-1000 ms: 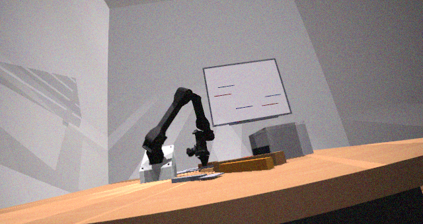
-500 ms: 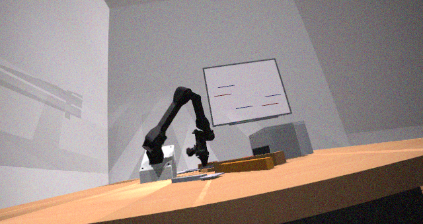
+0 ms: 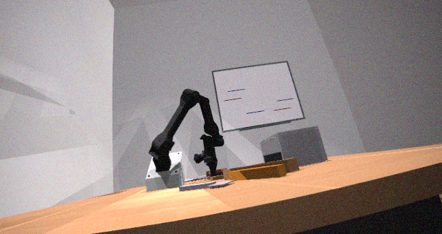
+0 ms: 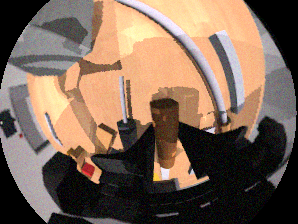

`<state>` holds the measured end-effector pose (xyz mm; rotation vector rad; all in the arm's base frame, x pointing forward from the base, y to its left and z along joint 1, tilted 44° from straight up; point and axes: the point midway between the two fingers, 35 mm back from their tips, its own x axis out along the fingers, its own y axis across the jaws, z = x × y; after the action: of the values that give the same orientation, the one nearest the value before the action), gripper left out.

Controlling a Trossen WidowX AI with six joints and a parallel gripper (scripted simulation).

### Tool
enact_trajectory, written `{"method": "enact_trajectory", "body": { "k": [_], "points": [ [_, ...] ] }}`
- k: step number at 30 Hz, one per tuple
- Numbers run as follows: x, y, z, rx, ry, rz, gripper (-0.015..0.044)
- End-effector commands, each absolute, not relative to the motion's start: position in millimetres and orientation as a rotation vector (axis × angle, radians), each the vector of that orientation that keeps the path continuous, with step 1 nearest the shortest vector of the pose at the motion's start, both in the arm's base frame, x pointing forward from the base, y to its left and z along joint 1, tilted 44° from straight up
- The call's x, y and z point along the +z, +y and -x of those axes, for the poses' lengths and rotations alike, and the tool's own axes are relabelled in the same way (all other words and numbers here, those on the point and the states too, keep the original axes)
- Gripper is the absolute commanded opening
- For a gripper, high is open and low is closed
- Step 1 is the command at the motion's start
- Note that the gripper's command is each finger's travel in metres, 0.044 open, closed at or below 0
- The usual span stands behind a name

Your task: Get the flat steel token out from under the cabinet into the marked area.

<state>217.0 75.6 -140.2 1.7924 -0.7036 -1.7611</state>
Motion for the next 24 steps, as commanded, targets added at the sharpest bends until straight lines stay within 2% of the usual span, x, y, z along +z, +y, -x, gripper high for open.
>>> {"method": "enact_trajectory", "body": {
  "k": [1, 7, 15, 18, 21, 24],
  "points": [
    [-135.4, 71.9, -215.9, -1.760, -0.700, -1.790, 0.0000],
    [-132.0, 68.5, -215.0, -1.761, -0.692, -1.783, 0.0000],
    [-134.8, 70.1, -215.7, -1.763, -0.691, -1.781, 0.0200],
    [-134.7, 70.1, -215.8, -1.762, -0.691, -1.781, 0.0200],
    [-134.8, 70.0, -215.7, -1.761, -0.690, -1.782, 0.0270],
    [-135.5, 69.3, -215.7, -1.761, -0.690, -1.782, 0.0270]
  ]
}}
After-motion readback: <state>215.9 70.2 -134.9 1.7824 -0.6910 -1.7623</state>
